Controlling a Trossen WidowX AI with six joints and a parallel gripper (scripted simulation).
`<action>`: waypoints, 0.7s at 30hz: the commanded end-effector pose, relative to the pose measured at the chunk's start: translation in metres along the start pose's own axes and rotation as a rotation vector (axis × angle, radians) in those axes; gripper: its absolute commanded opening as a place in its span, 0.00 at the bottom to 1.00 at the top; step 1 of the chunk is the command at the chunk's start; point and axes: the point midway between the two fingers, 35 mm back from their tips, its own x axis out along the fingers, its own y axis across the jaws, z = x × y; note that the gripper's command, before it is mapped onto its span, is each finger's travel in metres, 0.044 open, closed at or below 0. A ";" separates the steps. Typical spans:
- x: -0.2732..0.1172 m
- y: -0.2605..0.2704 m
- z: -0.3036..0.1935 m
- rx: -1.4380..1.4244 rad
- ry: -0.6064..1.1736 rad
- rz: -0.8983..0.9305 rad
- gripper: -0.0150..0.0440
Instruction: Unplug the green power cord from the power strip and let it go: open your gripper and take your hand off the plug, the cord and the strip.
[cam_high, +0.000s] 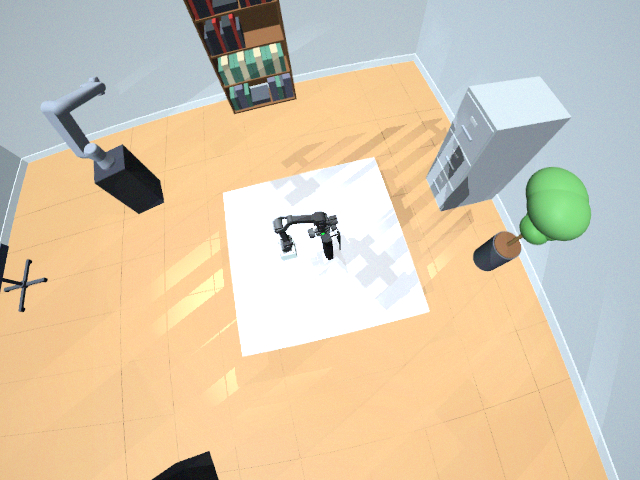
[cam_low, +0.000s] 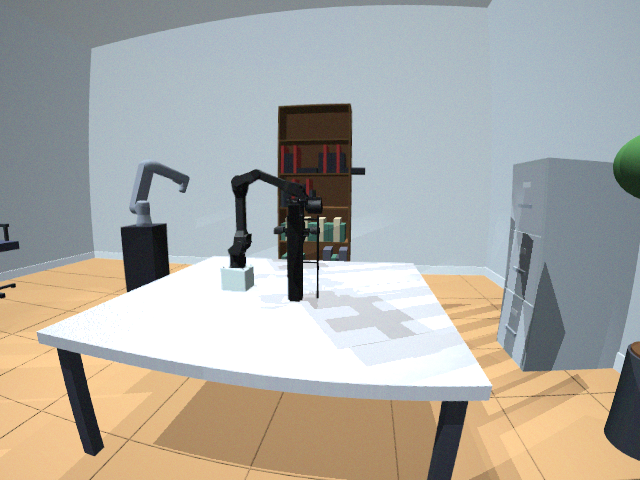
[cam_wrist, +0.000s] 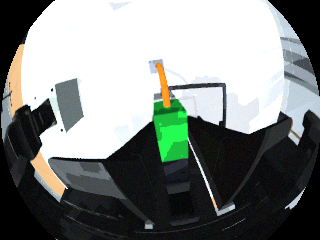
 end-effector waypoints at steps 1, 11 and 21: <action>0.000 0.000 0.002 -0.001 0.000 0.001 0.25; 0.000 -0.002 0.017 -0.002 -0.002 0.001 0.25; 0.000 -0.002 0.033 -0.003 -0.004 0.001 0.25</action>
